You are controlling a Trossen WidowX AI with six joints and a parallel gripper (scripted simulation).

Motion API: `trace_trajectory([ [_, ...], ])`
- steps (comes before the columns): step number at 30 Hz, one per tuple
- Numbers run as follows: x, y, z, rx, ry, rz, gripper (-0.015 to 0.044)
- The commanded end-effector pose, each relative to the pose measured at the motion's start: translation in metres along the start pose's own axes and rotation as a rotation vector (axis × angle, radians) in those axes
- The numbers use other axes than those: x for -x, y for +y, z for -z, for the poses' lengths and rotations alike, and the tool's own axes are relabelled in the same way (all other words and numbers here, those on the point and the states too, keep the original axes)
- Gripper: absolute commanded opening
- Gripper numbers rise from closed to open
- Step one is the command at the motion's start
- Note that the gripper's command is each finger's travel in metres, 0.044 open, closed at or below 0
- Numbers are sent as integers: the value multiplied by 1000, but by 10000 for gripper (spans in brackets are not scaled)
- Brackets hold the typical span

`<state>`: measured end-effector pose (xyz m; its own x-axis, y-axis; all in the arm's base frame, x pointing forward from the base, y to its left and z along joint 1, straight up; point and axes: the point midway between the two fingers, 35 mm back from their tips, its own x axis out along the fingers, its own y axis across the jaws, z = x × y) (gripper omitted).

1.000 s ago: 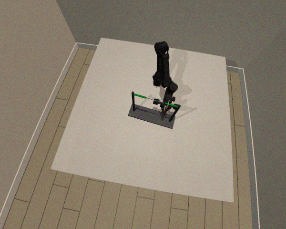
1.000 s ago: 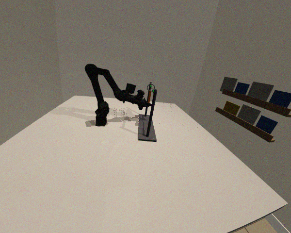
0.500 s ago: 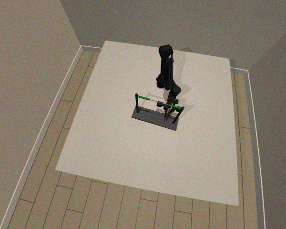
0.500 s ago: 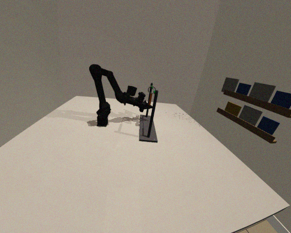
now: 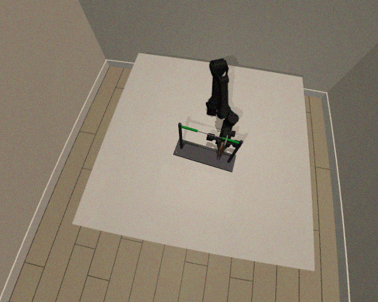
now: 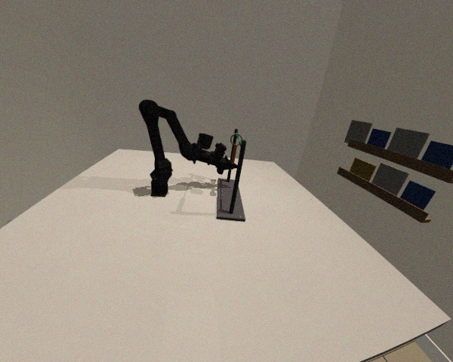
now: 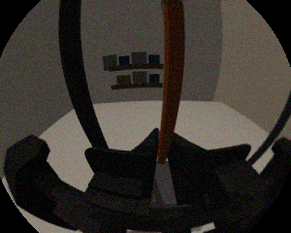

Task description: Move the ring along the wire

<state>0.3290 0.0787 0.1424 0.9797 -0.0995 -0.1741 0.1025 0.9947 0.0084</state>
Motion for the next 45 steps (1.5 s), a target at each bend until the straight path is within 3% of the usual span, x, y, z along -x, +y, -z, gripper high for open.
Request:
trace_trajectory([
  [1, 0, 0, 0, 0, 0, 0, 7],
  [7, 1, 0, 0, 0, 0, 0, 160],
  [27, 49, 0, 0, -6, 4, 5, 160],
  [45, 50, 0, 1, -7, 4, 5, 160],
])
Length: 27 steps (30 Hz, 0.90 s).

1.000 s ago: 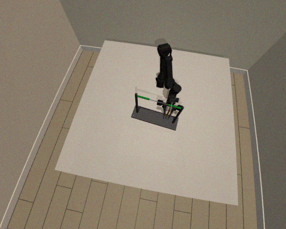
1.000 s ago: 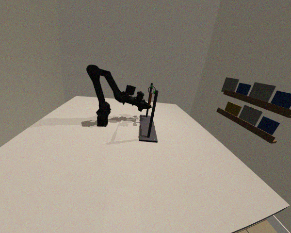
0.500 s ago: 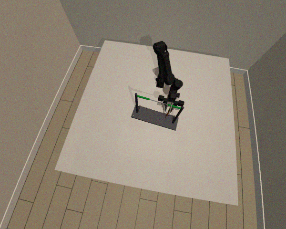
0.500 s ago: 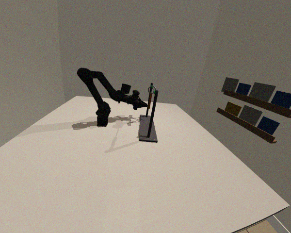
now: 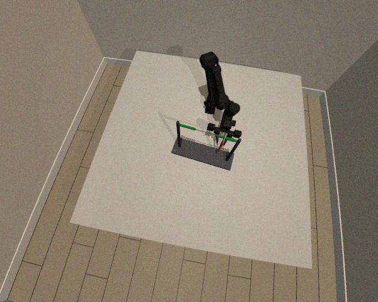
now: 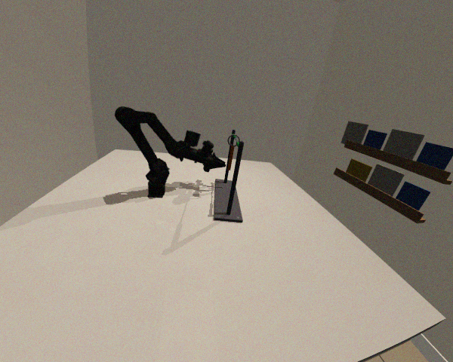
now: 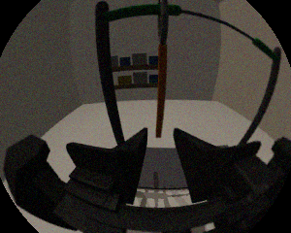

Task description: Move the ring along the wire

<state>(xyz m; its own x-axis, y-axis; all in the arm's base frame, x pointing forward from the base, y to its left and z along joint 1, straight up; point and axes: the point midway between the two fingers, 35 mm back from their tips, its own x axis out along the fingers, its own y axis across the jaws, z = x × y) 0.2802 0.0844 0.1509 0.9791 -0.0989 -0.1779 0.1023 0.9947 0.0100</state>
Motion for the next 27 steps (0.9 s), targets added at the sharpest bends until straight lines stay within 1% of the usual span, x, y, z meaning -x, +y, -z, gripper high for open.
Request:
trace_trajectory([
  [1, 0, -1, 0, -5, 0, 6, 160],
  [7, 0, -1, 0, -5, 0, 6, 160],
  [9, 5, 1, 0, 0, 2, 0, 213],
  [15, 46, -1, 0, 1, 2, 0, 370],
  [18, 50, -2, 0, 1, 0, 0, 440],
  [27, 50, -2, 0, 1, 0, 0, 440],
])
